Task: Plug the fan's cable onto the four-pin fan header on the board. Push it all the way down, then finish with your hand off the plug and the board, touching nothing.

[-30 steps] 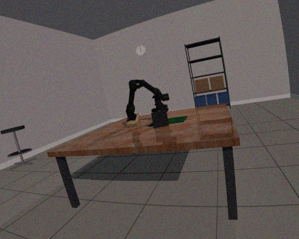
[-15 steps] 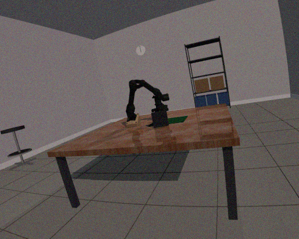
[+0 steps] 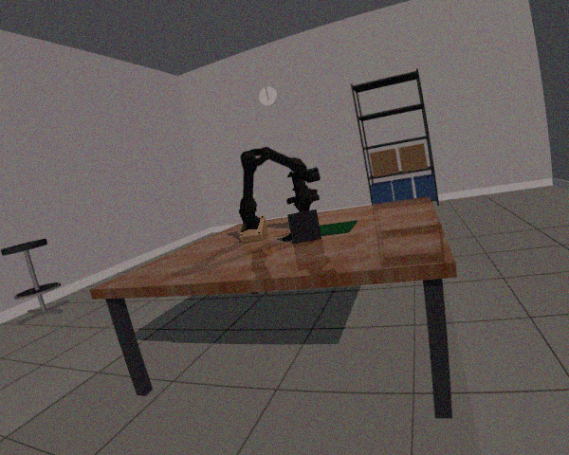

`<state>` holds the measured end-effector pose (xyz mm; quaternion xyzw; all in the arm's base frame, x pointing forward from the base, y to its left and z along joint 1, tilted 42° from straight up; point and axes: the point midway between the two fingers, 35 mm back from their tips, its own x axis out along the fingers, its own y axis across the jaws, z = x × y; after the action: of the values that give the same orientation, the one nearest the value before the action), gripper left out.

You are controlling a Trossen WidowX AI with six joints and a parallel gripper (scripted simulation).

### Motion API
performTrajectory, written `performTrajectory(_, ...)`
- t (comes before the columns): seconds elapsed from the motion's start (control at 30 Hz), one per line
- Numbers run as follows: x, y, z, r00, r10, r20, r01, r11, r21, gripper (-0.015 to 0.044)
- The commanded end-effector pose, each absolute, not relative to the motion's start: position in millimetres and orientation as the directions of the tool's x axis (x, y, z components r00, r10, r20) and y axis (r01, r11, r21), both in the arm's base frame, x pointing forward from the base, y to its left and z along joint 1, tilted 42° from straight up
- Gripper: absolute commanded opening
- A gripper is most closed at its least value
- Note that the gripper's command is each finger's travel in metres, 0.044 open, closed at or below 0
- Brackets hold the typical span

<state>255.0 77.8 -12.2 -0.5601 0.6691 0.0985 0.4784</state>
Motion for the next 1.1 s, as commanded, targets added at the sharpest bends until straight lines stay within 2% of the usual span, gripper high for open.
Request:
performTrajectory(0.0,253,77,-11,0.072,-0.658,-0.749,-0.856,0.345,-0.386,0.0000)
performTrajectory(0.53,256,71,-5,0.072,-0.658,-0.749,-0.997,-0.056,-0.047,0.0000)
performTrajectory(1.07,259,65,0,0.072,-0.658,-0.749,-0.841,-0.444,0.309,0.0000)
